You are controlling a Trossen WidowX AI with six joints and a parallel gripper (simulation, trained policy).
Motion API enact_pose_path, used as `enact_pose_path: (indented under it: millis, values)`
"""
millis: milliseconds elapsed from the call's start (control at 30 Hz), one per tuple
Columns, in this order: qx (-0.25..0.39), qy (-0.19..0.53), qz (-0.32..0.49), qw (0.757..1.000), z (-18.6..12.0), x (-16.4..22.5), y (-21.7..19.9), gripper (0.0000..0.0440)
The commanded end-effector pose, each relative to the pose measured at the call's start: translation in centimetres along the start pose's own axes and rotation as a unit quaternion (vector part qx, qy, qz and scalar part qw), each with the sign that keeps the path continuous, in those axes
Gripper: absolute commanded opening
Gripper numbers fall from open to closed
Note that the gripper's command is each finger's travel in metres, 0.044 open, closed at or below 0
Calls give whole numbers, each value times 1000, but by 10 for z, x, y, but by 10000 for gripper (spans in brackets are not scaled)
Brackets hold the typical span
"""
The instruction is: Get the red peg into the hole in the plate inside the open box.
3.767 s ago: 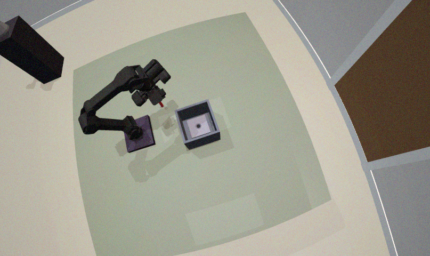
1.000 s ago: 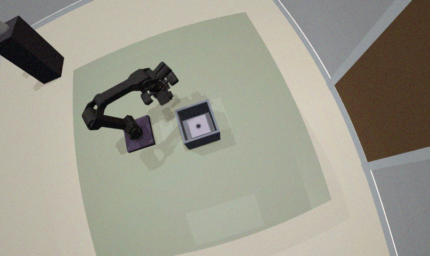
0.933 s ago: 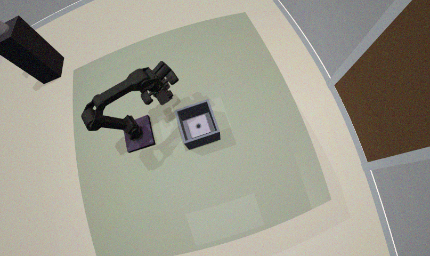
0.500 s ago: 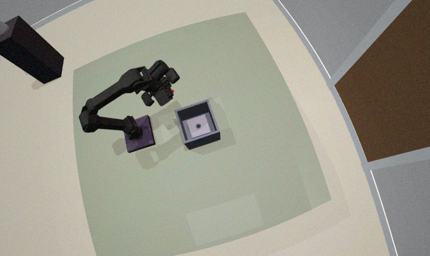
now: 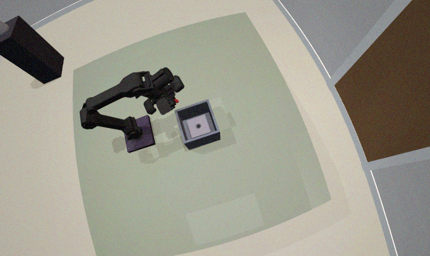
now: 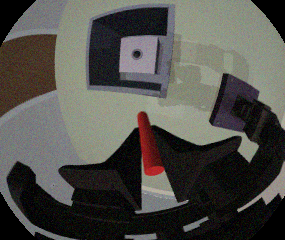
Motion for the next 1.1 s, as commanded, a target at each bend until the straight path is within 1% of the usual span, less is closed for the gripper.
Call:
enact_pose_path:
  millis: [0,700,1067]
  values:
    - [16,-8,3,1000,3,-11,0,0]
    - [61,-8,28,998,22,-66,3,0]
    - [80,2,32,996,47,-92,1,0]
Point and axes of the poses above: the point midway between the two fingers, 35 mm back from their tips, its own z axis out along the fingers, its own y axis across the jaws, x = y × z, the point moved 10 cm from there along -z, back along the fingers, and after that the axes turned 10 degrees about -z, right-handed, at the moved point
